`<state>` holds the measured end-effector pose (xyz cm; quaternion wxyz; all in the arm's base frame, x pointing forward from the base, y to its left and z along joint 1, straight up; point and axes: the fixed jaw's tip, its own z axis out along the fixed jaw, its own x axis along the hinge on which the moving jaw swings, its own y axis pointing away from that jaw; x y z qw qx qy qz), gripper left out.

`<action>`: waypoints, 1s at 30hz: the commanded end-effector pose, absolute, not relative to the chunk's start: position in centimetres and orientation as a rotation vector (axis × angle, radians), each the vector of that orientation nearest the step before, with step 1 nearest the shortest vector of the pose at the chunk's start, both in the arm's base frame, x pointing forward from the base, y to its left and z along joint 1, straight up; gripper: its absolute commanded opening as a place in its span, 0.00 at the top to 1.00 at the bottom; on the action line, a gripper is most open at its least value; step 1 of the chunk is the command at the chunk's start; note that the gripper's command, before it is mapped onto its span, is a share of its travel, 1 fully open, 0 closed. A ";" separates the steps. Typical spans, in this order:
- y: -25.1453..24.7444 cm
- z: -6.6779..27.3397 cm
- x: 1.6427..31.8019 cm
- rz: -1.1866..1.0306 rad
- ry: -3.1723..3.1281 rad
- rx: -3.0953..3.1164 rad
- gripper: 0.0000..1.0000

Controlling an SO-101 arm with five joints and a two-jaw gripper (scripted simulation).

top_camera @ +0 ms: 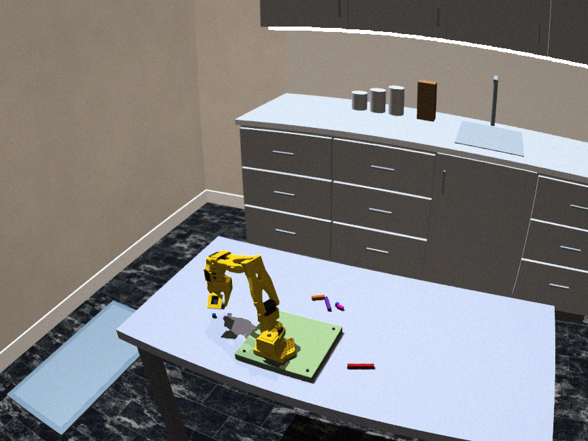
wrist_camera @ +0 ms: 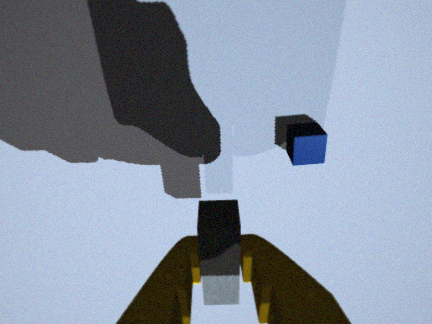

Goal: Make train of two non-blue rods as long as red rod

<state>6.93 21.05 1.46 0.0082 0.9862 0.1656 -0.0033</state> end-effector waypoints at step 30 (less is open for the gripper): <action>20.7 0.9 9.4 -0.016 -0.396 3.083 1.00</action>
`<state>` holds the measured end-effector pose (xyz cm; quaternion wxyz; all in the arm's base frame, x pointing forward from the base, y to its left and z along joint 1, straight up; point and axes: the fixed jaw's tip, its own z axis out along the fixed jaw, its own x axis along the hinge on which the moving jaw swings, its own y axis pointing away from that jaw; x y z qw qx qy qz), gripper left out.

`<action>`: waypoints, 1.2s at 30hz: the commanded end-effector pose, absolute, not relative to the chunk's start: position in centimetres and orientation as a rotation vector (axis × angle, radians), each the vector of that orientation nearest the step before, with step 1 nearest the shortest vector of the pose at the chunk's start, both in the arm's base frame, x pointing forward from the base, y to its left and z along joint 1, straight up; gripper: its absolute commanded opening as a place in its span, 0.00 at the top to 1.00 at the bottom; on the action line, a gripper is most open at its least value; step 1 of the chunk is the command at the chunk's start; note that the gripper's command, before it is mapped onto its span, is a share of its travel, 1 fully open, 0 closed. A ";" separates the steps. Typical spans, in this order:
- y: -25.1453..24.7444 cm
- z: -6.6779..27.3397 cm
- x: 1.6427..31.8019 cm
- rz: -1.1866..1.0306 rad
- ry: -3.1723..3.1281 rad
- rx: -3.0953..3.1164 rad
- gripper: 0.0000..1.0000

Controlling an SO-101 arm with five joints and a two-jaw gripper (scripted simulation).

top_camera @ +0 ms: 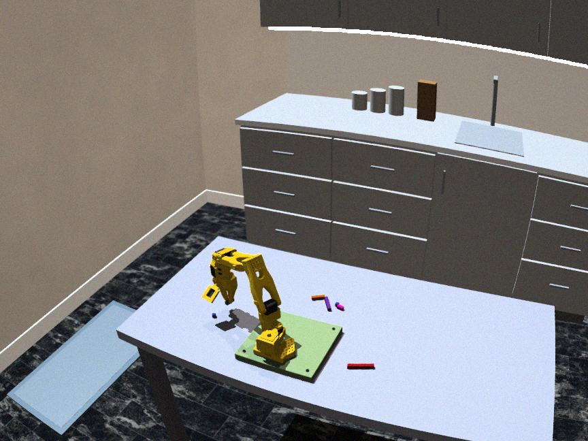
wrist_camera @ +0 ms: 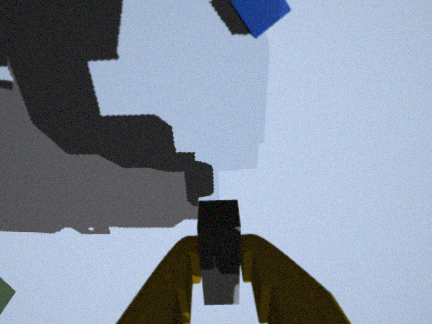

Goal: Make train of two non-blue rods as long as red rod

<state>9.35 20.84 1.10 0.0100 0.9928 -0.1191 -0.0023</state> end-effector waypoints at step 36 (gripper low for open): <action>20.8 1.1 9.8 -0.011 -0.447 3.086 1.00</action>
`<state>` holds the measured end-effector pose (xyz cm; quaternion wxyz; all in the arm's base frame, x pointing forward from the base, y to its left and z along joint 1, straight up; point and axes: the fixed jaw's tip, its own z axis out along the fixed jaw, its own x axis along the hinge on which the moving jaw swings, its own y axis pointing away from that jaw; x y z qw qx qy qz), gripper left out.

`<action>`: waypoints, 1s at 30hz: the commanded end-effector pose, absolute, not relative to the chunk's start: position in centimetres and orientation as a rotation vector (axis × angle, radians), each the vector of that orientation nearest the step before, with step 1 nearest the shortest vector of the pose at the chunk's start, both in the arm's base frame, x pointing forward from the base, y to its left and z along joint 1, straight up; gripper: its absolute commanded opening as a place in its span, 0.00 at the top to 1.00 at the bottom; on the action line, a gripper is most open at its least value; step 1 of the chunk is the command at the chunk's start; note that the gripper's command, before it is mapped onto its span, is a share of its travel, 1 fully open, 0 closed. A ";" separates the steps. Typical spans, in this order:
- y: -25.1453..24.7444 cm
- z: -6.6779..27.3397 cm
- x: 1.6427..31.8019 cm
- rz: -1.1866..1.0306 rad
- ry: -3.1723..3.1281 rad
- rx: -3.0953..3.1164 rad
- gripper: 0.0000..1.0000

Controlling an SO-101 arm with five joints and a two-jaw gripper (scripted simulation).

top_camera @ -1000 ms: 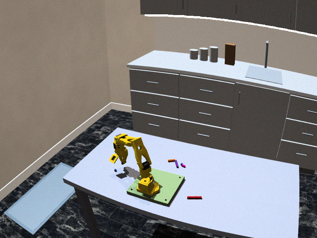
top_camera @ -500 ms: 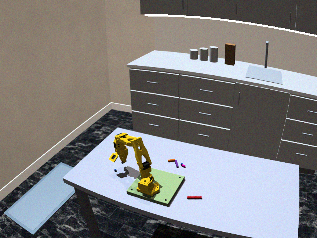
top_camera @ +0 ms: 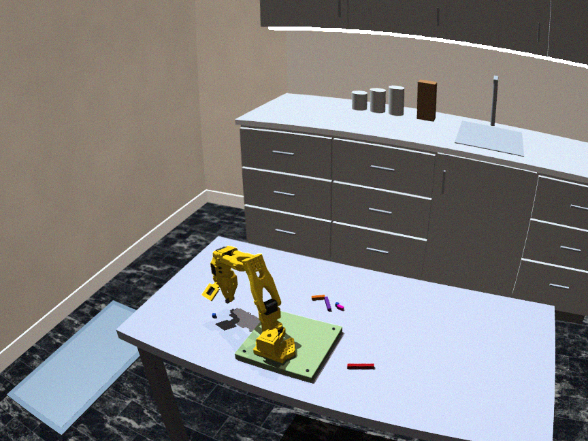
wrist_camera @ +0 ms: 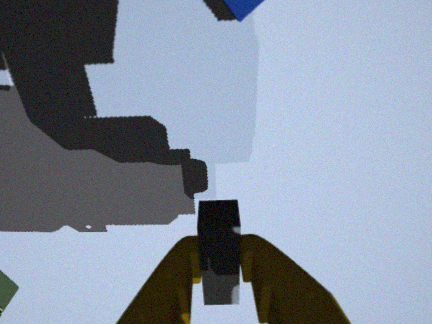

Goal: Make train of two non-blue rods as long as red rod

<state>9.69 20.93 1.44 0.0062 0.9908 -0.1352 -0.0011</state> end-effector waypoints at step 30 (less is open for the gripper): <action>20.5 -1.1 9.6 -0.016 -0.445 3.075 1.00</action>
